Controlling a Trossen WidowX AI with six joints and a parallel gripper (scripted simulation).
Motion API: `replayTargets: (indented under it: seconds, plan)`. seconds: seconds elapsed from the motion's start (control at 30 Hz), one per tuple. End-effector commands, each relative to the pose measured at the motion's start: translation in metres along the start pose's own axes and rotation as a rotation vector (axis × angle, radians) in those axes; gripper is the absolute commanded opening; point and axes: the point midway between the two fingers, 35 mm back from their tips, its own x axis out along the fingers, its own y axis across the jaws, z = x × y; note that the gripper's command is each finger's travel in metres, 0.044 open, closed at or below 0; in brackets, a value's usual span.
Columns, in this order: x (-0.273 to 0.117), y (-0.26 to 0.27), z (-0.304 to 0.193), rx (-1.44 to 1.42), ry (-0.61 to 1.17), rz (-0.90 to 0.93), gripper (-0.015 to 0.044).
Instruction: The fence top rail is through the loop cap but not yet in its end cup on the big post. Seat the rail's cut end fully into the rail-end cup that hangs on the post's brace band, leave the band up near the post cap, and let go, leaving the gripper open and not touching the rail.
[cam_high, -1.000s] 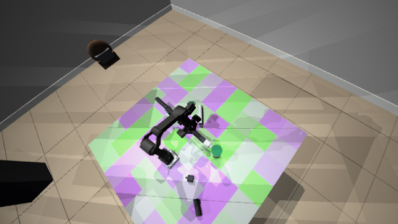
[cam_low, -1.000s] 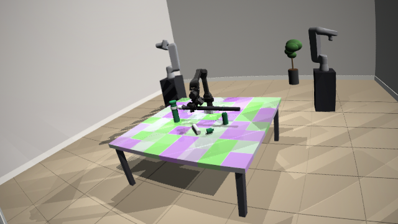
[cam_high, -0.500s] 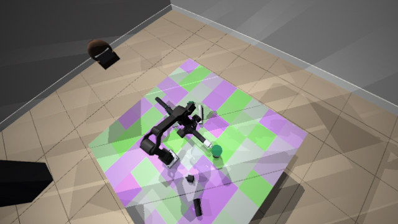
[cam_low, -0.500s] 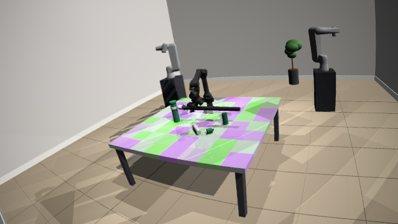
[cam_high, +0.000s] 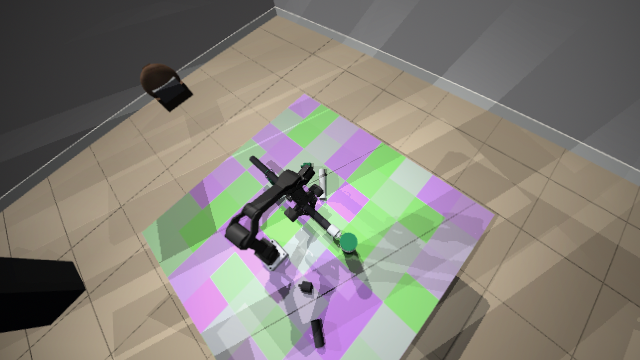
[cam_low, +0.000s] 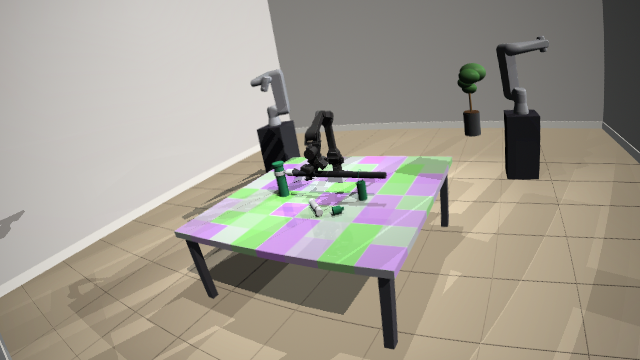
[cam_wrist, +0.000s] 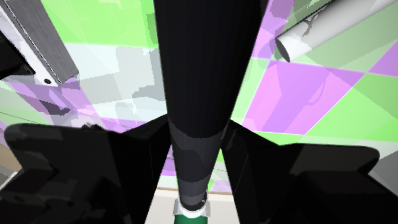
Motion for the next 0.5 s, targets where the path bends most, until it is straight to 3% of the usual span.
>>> replayTargets:
  seconds: [0.0,0.47]
  plan:
    - [-0.0009,-0.0004,-0.0038,0.003,0.011,-0.006,0.0]
    - [-0.0002,-0.0001,-0.0004,0.0,0.001,0.0,0.0]
